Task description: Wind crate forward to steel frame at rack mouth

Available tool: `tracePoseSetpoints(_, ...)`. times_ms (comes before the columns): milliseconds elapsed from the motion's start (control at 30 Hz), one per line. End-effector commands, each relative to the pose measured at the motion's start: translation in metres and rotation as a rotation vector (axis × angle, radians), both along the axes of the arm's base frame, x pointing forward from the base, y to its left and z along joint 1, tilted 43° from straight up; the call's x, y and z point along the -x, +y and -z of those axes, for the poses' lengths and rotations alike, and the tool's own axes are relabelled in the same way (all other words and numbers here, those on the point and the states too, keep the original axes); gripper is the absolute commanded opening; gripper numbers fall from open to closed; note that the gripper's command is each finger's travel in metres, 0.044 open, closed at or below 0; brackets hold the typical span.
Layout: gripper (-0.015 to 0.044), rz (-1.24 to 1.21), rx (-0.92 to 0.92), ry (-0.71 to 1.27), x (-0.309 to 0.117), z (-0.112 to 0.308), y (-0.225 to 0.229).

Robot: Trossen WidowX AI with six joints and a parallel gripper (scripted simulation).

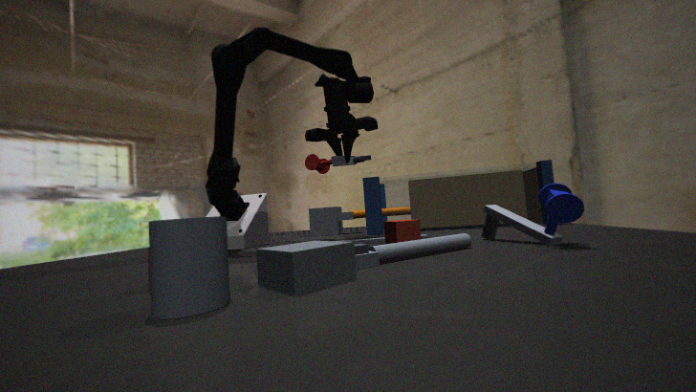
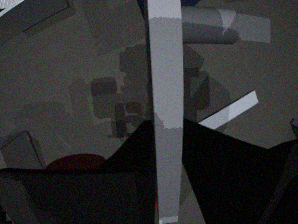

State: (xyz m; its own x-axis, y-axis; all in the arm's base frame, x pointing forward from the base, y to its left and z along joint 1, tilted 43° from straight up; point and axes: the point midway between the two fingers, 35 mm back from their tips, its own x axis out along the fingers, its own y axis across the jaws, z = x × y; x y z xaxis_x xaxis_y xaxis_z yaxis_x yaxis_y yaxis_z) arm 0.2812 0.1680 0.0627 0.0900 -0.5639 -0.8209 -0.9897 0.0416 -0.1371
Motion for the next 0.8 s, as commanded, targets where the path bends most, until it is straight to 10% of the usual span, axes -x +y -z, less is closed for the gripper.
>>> tracePoseSetpoints(0, 0.0000, 0.061, -0.008, -0.033, 0.012, 0.013, 0.014)
tracePoseSetpoints(767, 0.0000, 0.454, 0.017, -0.280, 0.109, 0.087, 0.068)
